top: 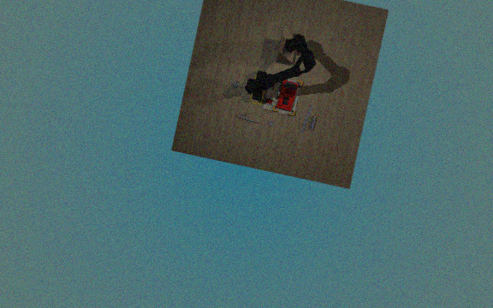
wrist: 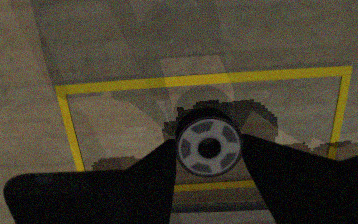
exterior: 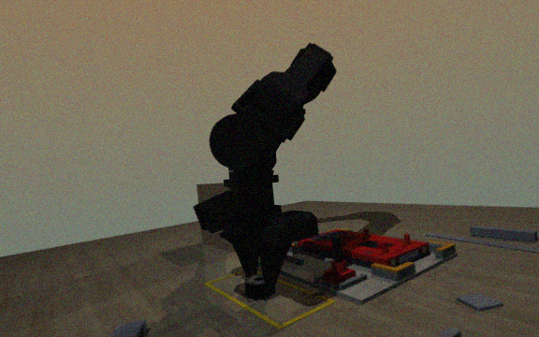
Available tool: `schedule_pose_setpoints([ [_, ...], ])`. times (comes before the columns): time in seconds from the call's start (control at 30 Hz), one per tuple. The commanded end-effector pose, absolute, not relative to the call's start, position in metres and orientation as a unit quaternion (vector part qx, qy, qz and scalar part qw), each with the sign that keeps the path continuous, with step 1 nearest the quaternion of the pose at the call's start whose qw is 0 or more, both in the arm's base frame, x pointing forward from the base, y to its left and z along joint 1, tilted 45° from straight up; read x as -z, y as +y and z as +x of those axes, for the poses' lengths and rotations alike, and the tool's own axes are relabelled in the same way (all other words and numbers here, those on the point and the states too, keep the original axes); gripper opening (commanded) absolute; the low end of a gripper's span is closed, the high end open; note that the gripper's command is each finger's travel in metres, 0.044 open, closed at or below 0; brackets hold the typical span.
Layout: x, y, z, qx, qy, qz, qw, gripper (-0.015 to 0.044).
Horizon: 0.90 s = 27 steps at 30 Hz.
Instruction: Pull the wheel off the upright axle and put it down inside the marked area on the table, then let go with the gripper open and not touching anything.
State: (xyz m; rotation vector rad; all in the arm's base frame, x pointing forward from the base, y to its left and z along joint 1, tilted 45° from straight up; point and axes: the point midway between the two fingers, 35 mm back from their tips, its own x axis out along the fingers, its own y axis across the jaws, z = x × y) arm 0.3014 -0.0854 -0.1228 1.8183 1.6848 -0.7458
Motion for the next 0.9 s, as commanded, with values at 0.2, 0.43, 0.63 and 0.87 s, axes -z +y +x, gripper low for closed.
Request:
schedule_pose_setpoints([
  [0.2,0.117,-0.091,0.301,0.277,0.626,0.675,0.273,0.0300],
  [0.43,0.080,-0.128,0.297,0.278,0.625,0.677,0.272,0.0300],
  [0.63,0.079,-0.126,0.290,0.279,0.622,0.680,0.270,0.0352],
  [0.87,0.026,-0.130,0.215,0.281,0.625,0.676,0.270,0.0440],
])
